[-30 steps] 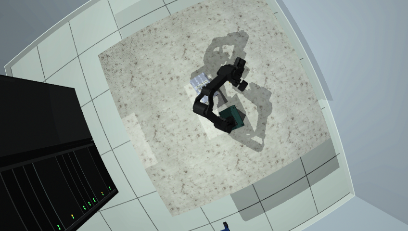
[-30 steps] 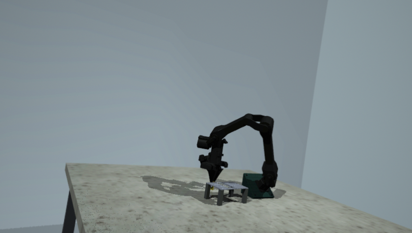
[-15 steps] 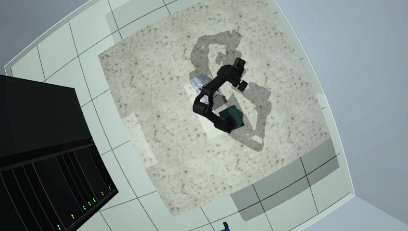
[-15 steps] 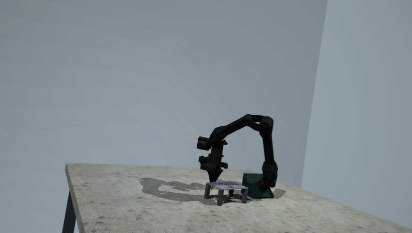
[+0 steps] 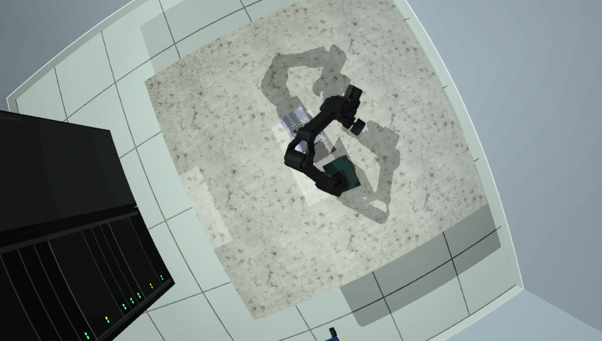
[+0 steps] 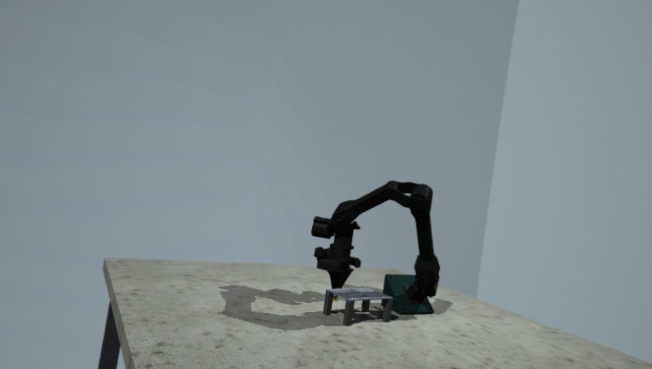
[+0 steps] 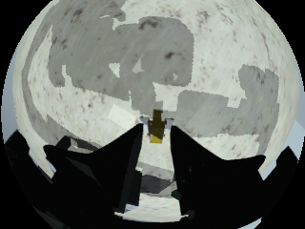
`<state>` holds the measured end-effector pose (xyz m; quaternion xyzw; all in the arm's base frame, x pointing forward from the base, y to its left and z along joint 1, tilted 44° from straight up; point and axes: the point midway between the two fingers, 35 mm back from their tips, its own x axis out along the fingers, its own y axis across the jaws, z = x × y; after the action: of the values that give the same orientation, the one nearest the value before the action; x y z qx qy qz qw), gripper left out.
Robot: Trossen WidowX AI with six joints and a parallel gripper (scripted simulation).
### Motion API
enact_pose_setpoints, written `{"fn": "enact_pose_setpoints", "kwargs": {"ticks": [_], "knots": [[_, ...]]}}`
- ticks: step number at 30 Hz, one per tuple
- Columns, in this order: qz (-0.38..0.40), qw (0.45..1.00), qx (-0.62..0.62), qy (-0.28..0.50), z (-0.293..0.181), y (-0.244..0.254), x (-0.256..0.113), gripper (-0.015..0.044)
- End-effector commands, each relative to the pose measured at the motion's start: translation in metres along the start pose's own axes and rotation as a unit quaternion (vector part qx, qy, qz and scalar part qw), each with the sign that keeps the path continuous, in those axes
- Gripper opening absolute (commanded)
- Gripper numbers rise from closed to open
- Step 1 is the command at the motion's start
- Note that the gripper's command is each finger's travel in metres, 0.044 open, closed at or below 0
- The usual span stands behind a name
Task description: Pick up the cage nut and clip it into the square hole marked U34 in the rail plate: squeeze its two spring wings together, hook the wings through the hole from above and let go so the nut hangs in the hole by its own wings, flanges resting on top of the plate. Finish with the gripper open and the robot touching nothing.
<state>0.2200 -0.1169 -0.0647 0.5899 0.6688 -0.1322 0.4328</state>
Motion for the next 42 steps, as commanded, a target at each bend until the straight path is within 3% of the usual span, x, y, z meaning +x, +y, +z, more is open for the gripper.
{"fn": "enact_pose_setpoints", "kwargs": {"ticks": [1, 7, 11, 42], "knots": [[0.002, 1.0, 0.002, 0.0, 0.0001, 0.0004, 0.0005, 0.012], [0.002, 1.0, 0.002, 0.0, 0.0002, 0.0006, 0.0006, 0.012], [0.0, 1.0, 0.0, 0.0, 0.0, 0.0001, 0.0002, 0.0027], [0.002, 1.0, 0.002, 0.0, 0.0001, 0.0004, 0.0009, 0.0027]]}}
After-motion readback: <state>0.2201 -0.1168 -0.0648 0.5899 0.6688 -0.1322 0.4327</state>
